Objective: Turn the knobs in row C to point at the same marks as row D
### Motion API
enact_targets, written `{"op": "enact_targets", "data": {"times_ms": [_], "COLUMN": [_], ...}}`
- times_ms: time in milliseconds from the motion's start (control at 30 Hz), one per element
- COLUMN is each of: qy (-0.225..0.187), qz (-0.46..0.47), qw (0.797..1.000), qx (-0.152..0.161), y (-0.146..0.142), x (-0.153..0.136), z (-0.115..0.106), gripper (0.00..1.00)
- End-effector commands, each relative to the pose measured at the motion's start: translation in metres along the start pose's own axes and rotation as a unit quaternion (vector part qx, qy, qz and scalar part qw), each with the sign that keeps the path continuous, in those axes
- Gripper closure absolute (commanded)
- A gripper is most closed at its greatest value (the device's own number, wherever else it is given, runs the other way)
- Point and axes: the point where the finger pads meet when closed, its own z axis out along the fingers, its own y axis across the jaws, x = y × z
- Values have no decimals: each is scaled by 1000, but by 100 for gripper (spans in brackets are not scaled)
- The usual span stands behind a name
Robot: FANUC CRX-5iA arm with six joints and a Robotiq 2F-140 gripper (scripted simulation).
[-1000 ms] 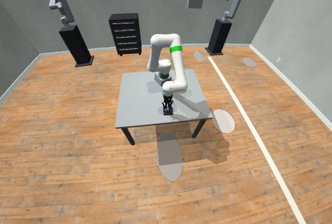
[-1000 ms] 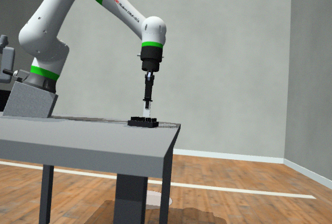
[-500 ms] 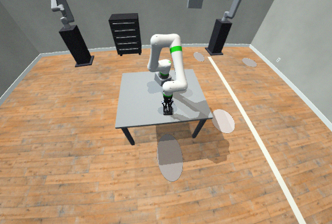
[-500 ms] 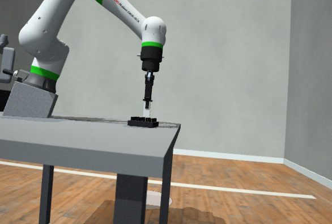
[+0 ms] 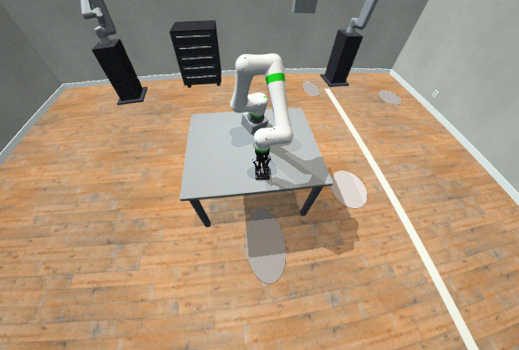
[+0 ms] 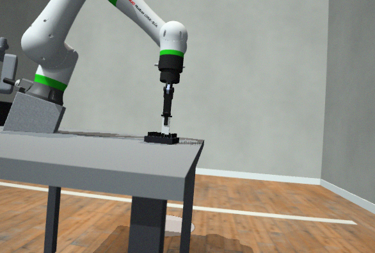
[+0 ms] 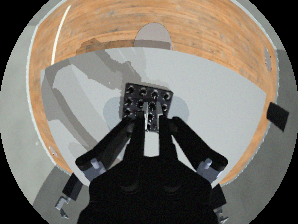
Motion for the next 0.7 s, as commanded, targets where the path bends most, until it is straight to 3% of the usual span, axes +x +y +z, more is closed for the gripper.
{"op": "enact_targets", "data": {"times_ms": [0,667], "qy": [0,0], "qz": [0,0], "qw": [1000,1000], "qx": [0,0], "y": [0,0], "x": [0,0], "z": [0,4], "gripper": [88,88]}}
